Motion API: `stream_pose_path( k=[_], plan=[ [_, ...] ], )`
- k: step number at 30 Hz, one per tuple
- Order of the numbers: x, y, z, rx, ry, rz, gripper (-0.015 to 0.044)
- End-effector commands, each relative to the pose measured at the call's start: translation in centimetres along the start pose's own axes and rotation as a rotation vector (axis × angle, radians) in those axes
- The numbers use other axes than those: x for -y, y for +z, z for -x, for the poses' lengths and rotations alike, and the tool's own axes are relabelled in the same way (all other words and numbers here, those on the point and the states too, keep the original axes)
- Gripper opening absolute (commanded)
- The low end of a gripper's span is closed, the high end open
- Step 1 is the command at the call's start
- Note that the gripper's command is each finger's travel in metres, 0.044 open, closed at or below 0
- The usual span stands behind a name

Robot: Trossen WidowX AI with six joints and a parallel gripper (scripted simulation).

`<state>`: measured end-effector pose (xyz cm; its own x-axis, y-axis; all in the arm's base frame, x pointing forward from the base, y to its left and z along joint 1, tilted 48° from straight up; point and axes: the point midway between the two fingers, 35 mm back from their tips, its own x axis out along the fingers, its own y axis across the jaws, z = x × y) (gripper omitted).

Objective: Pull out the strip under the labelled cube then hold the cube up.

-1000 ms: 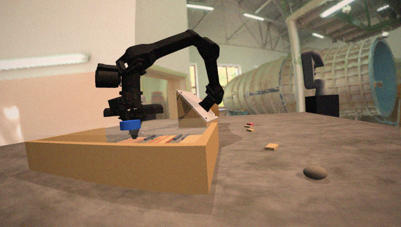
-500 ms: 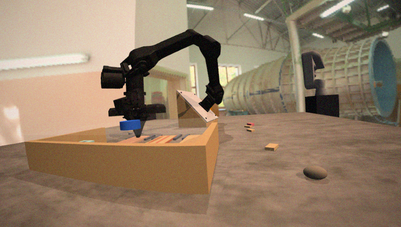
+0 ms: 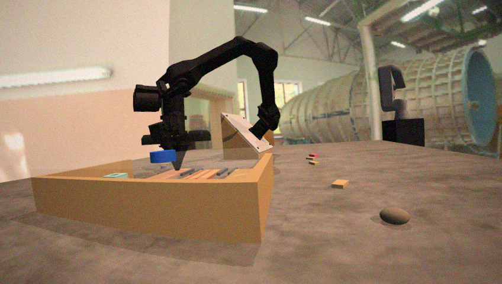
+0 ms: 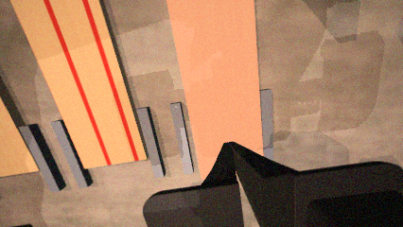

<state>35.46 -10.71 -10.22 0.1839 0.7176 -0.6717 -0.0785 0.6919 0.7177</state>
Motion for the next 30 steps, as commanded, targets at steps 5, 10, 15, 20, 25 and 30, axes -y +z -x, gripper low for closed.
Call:
stream_pose_path(
  k=[5,10,15,20,25,30],
  plan=[
    [-0.2,-1.7,-0.6,-0.024,0.001,0.001,0.0],
    [-0.2,-2.5,-0.6,-0.024,0.001,0.001,0.0],
    [-0.2,-3.3,-0.6,-0.025,0.001,0.001,0.0],
    [-0.2,-4.0,-0.5,-0.025,0.001,0.0,0.0],
    [-0.2,-4.8,-0.5,-0.025,0.0,0.0,0.0],
    [-0.2,-5.5,-0.5,-0.025,0.0,0.0,0.0]
  ],
)
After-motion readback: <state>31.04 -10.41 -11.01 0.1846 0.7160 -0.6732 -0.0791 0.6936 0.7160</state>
